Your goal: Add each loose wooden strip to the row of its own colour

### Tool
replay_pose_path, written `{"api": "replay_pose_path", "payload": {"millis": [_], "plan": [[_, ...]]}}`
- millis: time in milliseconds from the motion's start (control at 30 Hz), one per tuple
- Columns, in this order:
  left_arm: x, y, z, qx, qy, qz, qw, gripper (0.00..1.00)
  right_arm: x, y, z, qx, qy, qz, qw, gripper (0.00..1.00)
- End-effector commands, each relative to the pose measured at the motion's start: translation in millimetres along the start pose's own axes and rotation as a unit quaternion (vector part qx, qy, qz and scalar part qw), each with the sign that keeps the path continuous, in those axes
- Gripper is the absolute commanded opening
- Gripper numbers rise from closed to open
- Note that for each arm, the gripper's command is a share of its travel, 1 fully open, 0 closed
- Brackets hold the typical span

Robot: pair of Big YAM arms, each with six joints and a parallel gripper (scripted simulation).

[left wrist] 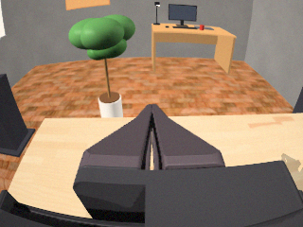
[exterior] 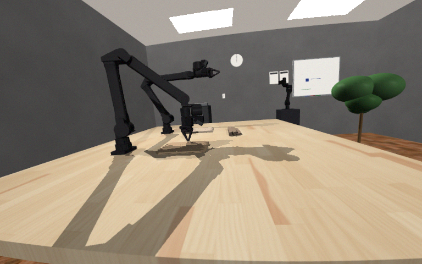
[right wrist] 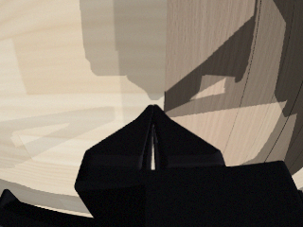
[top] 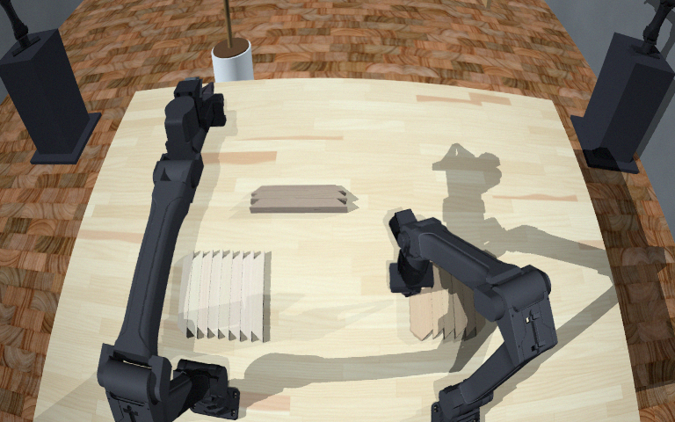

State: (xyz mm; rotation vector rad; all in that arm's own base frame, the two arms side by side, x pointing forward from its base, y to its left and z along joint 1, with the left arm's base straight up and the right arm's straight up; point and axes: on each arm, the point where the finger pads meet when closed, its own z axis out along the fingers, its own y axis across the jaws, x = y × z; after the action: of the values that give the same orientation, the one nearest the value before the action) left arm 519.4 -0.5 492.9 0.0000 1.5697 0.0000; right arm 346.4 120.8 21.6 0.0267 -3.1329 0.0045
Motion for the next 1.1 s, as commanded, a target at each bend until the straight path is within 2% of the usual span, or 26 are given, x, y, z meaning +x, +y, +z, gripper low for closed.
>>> {"api": "replay_pose_path", "payload": {"millis": [0,500,533,567,600,633,867,1000,1067], "plan": [[3,0,4,0.000,0.001,0.005,1.000,0.01,-28,5,-44,-0.012,-0.039,0.011,0.999,0.01],[5,1,4,0.000,0.006,0.005,1.000,0.01,-17,0,-27,-0.003,-0.012,0.000,1.000,0.01],[-3,1,4,0.000,-0.003,0.005,1.000,0.01,-35,3,-45,-0.016,-0.054,0.000,0.998,0.01],[10,1,4,0.000,0.013,0.005,1.000,0.01,-46,5,-56,-0.021,-0.074,0.000,0.997,0.01],[-16,0,2,0.000,-0.018,0.005,1.000,0.01,-48,5,-57,-0.022,-0.078,0.000,0.997,0.01],[8,1,4,0.000,0.010,0.005,1.000,0.01,-50,4,-59,-0.023,-0.082,-0.001,0.996,0.01],[8,1,4,0.000,0.010,0.005,1.000,0.01,-73,3,-75,-0.036,-0.126,-0.003,0.991,0.01],[8,1,4,0.000,0.010,0.005,1.000,0.01,-94,-1,-93,-0.045,-0.172,-0.004,0.984,0.01],[8,1,4,0.000,0.010,0.005,1.000,0.01,-94,-1,-93,-0.045,-0.172,-0.004,0.984,0.01]]}}
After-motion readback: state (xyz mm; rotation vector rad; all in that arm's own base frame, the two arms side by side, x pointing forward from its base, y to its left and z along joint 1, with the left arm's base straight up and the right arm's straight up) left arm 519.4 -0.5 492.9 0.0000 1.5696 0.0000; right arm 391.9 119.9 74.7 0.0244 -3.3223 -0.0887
